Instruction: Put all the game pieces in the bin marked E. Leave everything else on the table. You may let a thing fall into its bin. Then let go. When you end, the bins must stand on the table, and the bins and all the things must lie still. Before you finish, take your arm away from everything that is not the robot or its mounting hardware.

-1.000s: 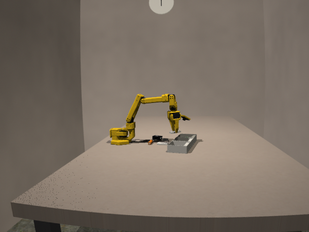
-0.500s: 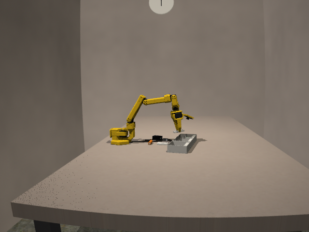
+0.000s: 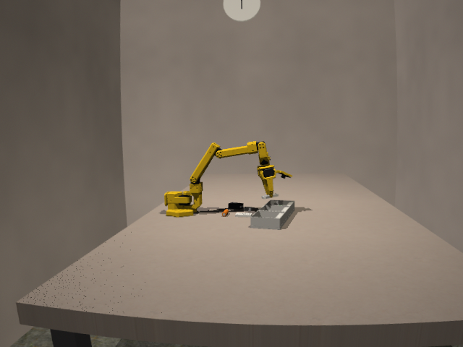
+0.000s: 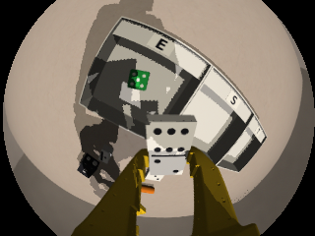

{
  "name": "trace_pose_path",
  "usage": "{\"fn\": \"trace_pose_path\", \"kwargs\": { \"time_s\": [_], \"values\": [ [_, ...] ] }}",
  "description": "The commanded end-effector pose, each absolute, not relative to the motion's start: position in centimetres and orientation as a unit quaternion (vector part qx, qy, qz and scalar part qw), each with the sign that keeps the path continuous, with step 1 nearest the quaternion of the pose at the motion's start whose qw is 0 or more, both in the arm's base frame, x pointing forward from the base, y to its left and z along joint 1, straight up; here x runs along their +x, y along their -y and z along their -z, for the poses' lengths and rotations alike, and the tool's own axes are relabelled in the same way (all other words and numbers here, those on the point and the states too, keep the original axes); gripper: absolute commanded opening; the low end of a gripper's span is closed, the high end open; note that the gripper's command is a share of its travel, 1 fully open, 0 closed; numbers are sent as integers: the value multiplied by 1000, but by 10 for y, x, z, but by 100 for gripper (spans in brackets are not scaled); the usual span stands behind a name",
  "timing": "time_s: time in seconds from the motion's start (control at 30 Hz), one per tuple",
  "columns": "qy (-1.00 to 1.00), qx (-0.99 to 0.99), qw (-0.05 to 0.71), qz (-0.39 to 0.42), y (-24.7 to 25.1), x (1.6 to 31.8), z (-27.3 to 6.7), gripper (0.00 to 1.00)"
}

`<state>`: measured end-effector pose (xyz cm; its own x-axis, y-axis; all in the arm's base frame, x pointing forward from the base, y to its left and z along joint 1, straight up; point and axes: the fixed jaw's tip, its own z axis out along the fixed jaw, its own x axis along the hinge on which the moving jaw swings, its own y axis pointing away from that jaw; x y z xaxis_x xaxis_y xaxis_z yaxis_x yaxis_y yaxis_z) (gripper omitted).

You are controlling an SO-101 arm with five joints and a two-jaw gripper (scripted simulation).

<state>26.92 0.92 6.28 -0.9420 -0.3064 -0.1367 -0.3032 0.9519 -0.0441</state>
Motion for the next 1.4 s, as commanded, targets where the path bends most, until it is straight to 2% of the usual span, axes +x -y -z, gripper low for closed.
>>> {"fn": "trace_pose_path", "kwargs": {
  "time_s": [0.0,0.5,1.3,1.37],
  "values": [
    [-985,-133,110,11,-17,282,-74,0],
    [-987,-56,149,-7,-39,300,-75,0],
    [-987,-52,151,-9,-41,301,-75,0],
    [-983,-48,179,-13,-46,307,-83,0]
  ]
}}
